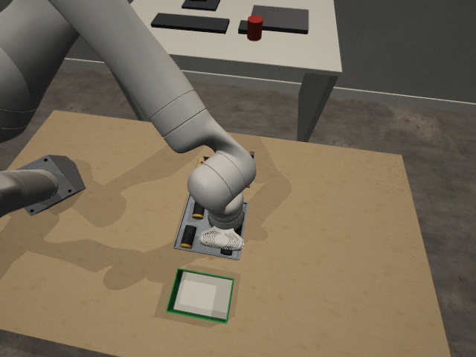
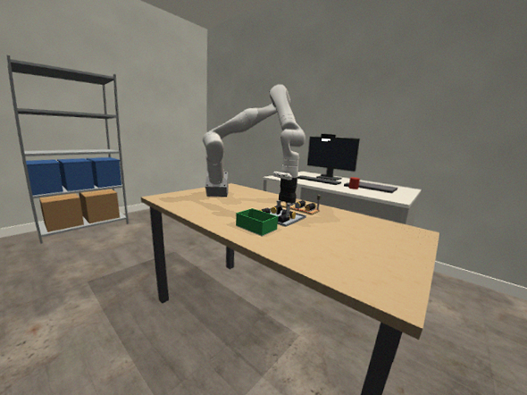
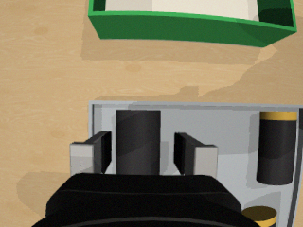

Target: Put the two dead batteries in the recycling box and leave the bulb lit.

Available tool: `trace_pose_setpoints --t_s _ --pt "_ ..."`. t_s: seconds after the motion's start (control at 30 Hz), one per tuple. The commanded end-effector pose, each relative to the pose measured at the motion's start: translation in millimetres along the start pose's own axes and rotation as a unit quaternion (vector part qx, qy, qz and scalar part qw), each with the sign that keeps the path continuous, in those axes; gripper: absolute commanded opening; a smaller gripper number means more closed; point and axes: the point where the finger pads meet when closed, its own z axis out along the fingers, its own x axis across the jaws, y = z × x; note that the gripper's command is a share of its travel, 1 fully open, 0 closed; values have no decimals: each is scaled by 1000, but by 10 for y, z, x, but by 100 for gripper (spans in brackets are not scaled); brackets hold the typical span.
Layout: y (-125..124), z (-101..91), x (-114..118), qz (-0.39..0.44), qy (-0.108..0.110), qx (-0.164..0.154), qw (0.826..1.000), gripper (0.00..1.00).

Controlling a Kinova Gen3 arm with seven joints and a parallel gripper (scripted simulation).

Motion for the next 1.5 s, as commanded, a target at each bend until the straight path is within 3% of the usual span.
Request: trace_pose_setpoints --t_s 0.0,0.17,0.6,0.73,0.8,0.97,1.37,1.47 --pt "64 -165 -34 -4 -6 -5 1000 90" --pt "62 -361 -32 -4 -6 -5 1000 90" --pt "62 -443 -31 -4 -6 -5 1000 90" --pt "59 -711 -27 -4 -6 -5 1000 90" --pt "59 -711 -27 -4 -6 -5 1000 90" --pt "55 -1060 -23 -4 -6 -5 1000 90" --pt "126 -1077 68 -4 -6 -5 1000 90" --pt "252 -1077 228 -4 -6 -5 1000 90"
